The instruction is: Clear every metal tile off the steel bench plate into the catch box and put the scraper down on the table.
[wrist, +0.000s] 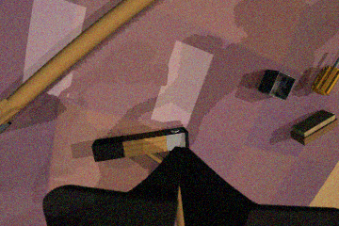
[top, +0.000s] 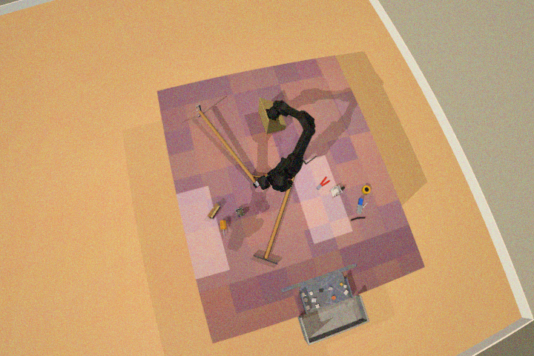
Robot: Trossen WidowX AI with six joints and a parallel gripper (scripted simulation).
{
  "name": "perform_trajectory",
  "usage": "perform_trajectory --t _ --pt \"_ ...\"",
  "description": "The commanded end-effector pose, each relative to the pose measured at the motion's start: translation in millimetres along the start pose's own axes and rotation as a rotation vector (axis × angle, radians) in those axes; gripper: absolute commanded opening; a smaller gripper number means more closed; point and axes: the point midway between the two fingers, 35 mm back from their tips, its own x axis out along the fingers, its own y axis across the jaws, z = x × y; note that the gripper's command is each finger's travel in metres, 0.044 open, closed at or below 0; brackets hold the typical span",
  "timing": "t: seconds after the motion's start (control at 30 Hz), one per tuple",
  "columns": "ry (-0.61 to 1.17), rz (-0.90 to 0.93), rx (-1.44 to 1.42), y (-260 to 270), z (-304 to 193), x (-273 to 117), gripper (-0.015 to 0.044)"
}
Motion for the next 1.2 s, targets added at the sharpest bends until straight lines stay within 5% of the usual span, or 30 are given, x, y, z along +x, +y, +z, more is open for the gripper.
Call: perform_trajectory --t 0.0,0.8,1.17 --pt "0.011 0.042 0.002 -3 -14 -1 0.0" --pt "0.009 0.215 0.009 -9 -65 -16 0.0" --pt "0.008 0.214 0.009 -7 -62 6 0.0"
